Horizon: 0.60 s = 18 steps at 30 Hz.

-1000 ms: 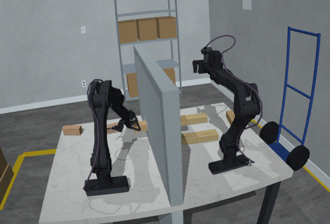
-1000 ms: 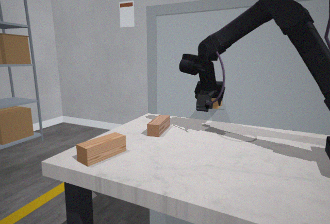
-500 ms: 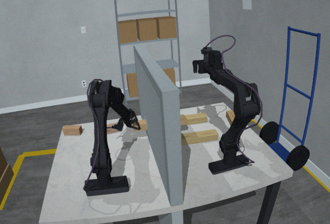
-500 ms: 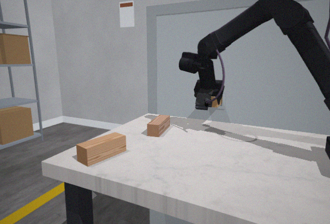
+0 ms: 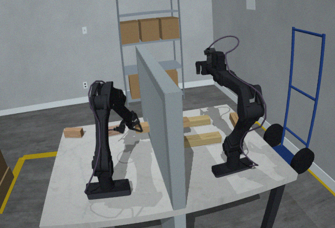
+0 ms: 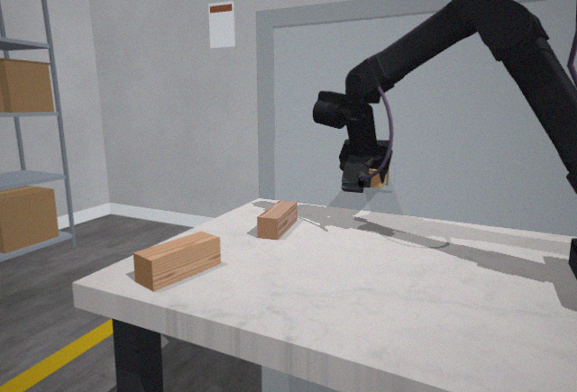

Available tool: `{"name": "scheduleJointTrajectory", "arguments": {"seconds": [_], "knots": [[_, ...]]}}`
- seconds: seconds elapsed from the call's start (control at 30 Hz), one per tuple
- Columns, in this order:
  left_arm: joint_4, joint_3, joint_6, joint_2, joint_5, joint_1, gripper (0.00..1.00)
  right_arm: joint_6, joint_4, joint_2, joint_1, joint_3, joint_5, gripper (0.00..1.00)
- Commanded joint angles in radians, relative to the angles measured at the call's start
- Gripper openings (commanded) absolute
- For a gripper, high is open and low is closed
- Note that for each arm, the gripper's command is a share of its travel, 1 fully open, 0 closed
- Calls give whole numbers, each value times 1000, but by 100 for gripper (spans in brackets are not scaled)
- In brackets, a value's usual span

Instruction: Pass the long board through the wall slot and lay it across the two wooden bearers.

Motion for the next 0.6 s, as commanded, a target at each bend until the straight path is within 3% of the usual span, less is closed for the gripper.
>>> {"name": "scheduleJointTrajectory", "arguments": {"seconds": [0.0, 0.3, 0.33, 0.57], "knots": [[41, 48, -10, -75, 58, -15, 0, -13, 3, -23, -8, 38, 14, 100], [65, -3, 11, -69, 80, 9, 0, -13, 3, -23, -8, 38, 14, 100], [46, 25, -12, -72, 39, -14, 0, -13, 3, -23, -8, 38, 14, 77], [45, 33, -10, -73, 38, -10, 0, -13, 3, -23, -8, 38, 14, 77]]}}
